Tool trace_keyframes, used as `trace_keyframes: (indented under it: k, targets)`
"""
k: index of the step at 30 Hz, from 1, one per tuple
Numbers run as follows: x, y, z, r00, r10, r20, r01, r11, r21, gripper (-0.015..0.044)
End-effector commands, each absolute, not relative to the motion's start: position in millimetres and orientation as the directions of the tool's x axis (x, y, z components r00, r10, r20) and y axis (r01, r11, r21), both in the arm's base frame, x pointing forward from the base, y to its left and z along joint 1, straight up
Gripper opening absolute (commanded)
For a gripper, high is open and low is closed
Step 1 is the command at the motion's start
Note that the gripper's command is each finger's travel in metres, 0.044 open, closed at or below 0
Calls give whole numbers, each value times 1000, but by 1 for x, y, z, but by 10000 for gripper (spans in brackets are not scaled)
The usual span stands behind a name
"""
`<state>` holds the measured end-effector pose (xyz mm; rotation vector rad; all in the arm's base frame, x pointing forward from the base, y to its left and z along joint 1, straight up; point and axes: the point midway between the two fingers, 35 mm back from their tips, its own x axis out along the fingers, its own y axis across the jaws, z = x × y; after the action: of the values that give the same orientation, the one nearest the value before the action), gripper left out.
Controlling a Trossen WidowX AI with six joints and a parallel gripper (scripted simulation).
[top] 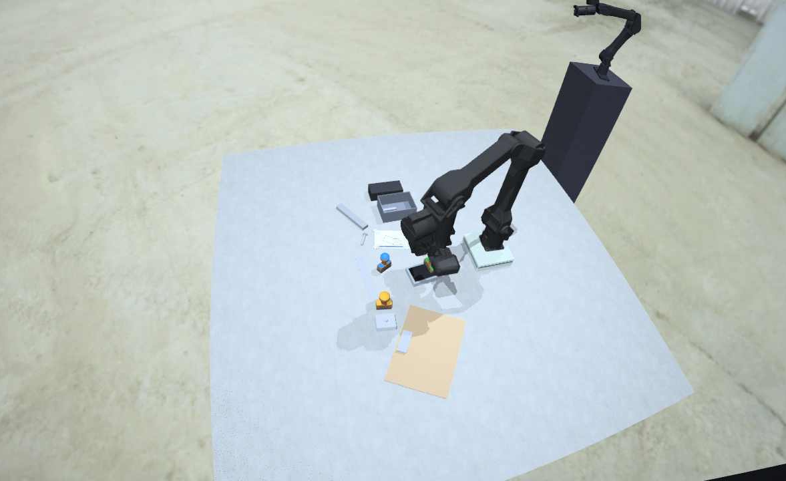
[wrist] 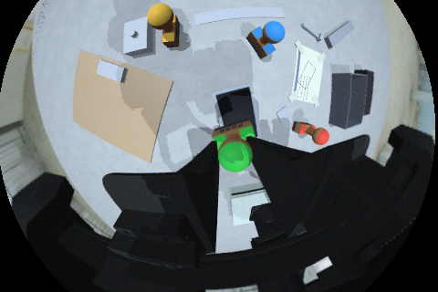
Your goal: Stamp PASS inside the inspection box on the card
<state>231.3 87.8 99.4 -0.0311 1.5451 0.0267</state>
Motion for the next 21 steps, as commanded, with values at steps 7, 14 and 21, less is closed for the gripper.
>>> trace_keyframes:
  k: [7, 14, 21]
  targets:
    - [236, 67, 99, 26, -5, -1000, -42, 999, -6, 0]
    - [236, 66, 95, 24, 12, -1000, -42, 999, 11, 0]
    - [237, 66, 90, 22, 31, -999, -42, 999, 30, 0]
